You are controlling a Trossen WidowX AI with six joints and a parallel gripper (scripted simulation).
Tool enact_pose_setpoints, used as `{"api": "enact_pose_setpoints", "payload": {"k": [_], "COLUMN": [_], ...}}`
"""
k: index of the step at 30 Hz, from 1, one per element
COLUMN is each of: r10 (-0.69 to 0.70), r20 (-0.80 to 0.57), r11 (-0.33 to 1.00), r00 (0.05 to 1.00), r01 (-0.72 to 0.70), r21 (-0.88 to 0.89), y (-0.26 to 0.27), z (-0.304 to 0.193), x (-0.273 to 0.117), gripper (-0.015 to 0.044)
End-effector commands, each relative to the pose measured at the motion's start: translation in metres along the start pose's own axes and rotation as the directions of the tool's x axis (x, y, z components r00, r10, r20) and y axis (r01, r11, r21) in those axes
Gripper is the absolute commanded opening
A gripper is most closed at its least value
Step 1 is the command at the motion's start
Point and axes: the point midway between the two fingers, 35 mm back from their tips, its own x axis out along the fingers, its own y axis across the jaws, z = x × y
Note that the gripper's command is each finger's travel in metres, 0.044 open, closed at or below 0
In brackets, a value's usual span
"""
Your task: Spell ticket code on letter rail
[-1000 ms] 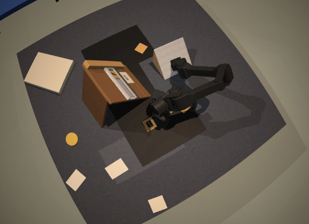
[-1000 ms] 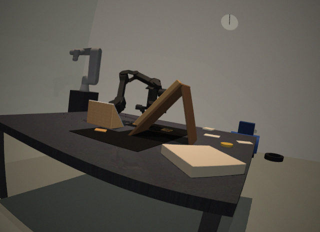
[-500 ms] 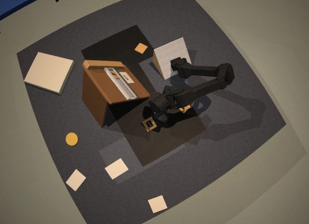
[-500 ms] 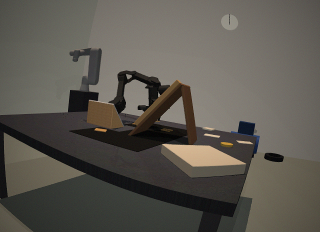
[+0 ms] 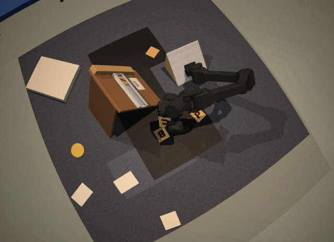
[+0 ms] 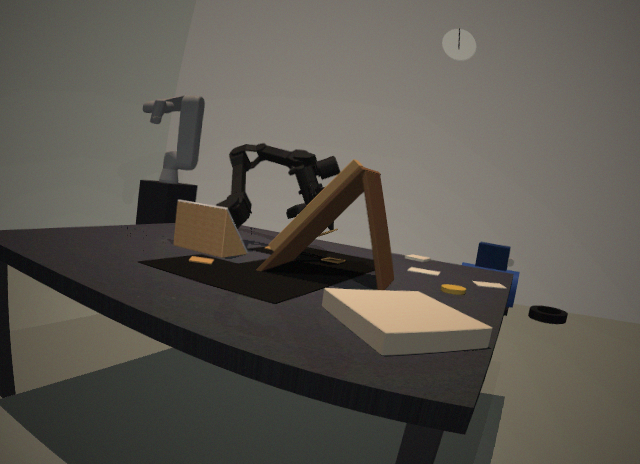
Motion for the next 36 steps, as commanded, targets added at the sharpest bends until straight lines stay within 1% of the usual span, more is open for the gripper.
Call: {"api": "enact_pose_setpoints", "payload": {"k": [1, 9, 18, 36], "r10": [0.043, 0.135, 0.237, 0.245], "r20": [0.071, 0.197, 0.323, 0.332], "r11": [0.993, 0.941, 0.833, 0.823], "r00": [0.997, 0.971, 0.916, 0.911], "r01": [-0.034, -0.064, -0.021, -0.014], "r21": [-0.114, -0.333, -0.553, -0.568], "y": [0.005, 0.018, 0.033, 0.032], "z": [0.012, 0.034, 0.055, 0.057], "x": [-0.006, -0.022, -0.044, -0.046], "gripper": [0.0, 0.0, 0.0, 0.0]}}
